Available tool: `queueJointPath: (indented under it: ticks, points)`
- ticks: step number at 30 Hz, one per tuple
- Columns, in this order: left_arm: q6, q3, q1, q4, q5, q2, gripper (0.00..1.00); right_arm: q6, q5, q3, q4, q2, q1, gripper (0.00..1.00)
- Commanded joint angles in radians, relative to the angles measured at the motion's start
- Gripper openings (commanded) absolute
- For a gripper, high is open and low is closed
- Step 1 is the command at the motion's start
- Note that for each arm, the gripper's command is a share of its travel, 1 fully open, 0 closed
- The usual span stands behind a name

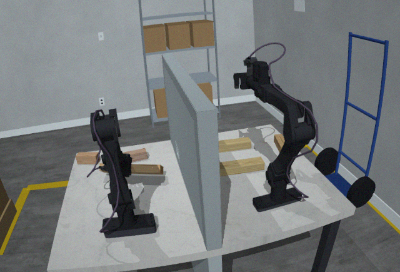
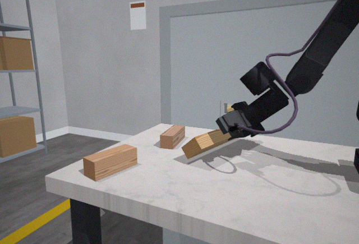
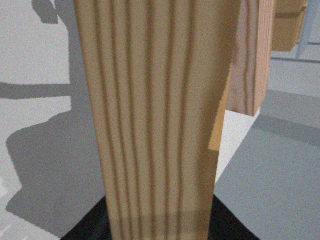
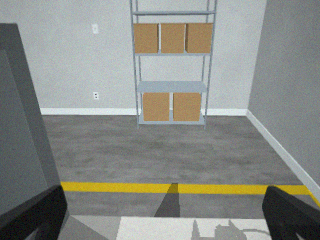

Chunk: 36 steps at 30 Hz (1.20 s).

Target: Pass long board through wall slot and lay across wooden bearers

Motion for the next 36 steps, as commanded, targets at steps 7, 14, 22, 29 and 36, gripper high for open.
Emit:
queueJointPath:
  ticks: [7,14,22,29,36]
  points:
    - [0.016,0.006,-0.011,0.173,0.025,0.01,0.0,-0.013,0.014,0.038,0.003,-0.023,-0.008,1.0]
    - [0.016,-0.024,-0.006,0.191,0.023,0.032,0.0,-0.013,0.014,0.038,0.003,-0.023,-0.008,1.0]
    - [0.017,0.001,-0.01,0.219,0.021,0.04,0.0,-0.013,0.014,0.038,0.003,-0.023,-0.008,1.0]
    - [0.016,-0.001,-0.005,0.229,0.021,0.045,0.0,-0.013,0.014,0.038,0.003,-0.023,-0.008,1.0]
    - [0.016,-0.002,-0.005,0.255,0.022,0.011,0.0,-0.013,0.014,0.038,0.003,-0.023,-0.008,1.0]
